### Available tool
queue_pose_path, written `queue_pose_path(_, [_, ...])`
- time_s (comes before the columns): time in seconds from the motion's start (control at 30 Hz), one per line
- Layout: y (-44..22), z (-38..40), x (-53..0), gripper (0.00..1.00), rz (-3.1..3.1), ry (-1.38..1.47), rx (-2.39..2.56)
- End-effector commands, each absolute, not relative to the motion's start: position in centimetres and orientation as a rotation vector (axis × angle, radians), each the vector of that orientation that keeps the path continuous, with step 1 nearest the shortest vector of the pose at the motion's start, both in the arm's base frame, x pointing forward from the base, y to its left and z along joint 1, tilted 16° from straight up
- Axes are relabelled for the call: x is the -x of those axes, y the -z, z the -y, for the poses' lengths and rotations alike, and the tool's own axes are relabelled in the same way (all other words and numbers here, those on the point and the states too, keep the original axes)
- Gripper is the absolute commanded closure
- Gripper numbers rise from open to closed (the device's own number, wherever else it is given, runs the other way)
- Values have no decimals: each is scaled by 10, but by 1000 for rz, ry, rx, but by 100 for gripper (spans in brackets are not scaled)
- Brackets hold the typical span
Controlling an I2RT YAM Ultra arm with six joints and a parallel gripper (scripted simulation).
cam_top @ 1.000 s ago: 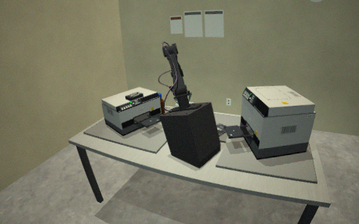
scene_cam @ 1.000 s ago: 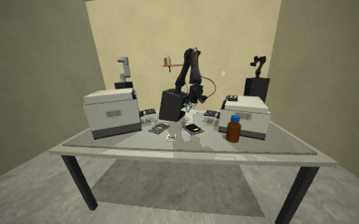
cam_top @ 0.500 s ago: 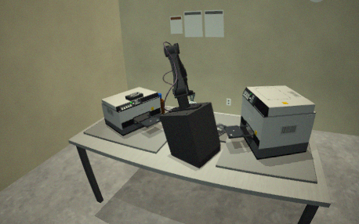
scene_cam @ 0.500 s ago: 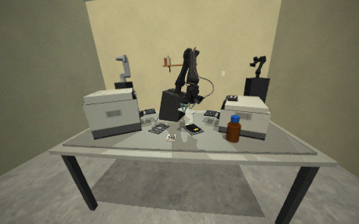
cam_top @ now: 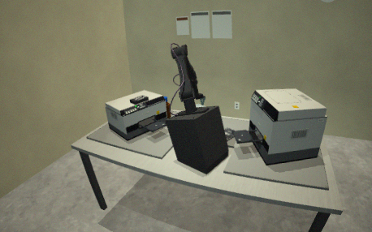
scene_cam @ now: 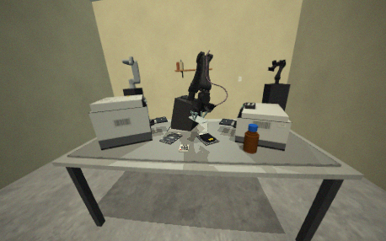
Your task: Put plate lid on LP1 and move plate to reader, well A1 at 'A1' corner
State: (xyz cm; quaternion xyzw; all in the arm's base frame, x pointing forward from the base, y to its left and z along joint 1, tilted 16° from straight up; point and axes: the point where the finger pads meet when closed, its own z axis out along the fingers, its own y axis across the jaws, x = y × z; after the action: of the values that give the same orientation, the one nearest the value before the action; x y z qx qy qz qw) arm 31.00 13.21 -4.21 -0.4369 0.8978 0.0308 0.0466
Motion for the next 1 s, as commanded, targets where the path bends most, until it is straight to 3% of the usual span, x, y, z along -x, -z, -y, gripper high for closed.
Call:
queue_pose_path(0.0, [33,-126,-327,14,-2756,-96,1225])
queue_pose_path(0.97, [40,-83,-338,14,-2932,-112,803])
